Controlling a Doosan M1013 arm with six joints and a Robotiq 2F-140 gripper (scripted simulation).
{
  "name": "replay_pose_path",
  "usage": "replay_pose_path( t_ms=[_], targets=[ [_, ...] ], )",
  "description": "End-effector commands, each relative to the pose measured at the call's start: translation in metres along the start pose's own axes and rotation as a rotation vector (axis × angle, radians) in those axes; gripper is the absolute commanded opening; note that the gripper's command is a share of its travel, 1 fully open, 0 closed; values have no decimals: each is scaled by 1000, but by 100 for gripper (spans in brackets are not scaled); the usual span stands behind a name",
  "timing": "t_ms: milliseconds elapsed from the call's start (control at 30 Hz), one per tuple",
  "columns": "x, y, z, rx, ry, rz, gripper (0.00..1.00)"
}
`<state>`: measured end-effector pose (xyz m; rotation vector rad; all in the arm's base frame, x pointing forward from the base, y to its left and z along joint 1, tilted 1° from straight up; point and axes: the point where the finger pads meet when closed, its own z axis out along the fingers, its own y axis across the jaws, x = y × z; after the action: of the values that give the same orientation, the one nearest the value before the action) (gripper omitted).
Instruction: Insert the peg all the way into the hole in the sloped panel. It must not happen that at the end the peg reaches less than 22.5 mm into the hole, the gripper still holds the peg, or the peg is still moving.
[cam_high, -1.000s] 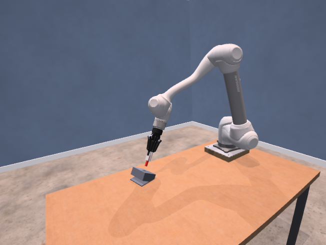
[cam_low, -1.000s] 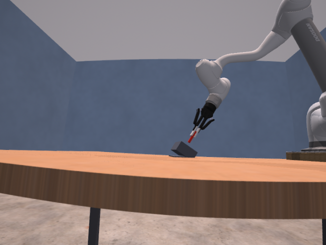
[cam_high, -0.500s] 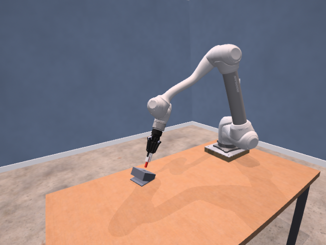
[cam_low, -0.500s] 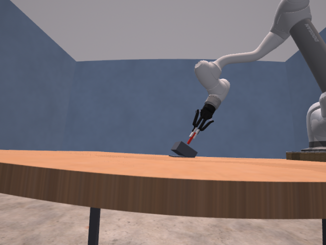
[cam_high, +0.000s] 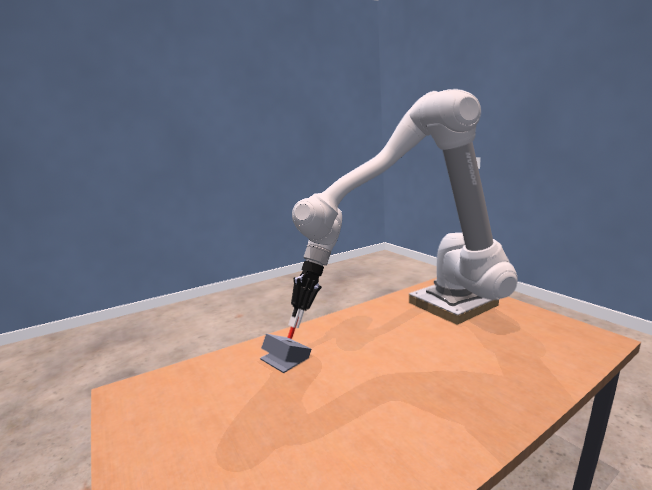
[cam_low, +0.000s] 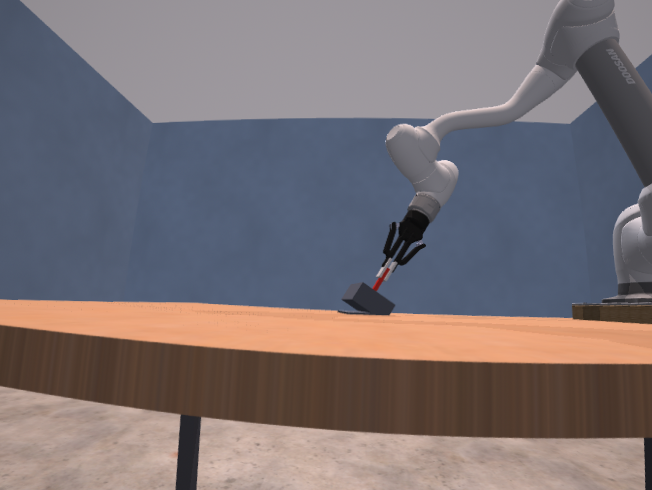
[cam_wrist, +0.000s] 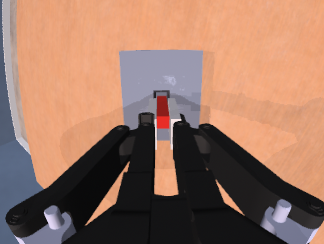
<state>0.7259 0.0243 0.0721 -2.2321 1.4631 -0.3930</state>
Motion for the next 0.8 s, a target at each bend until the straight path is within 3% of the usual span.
replay_pose_path(
  t_ms=[0,767],
  targets=[
    [0,0,3,0,0,0,0],
    [0,0,15,0,0,0,0]
  ],
)
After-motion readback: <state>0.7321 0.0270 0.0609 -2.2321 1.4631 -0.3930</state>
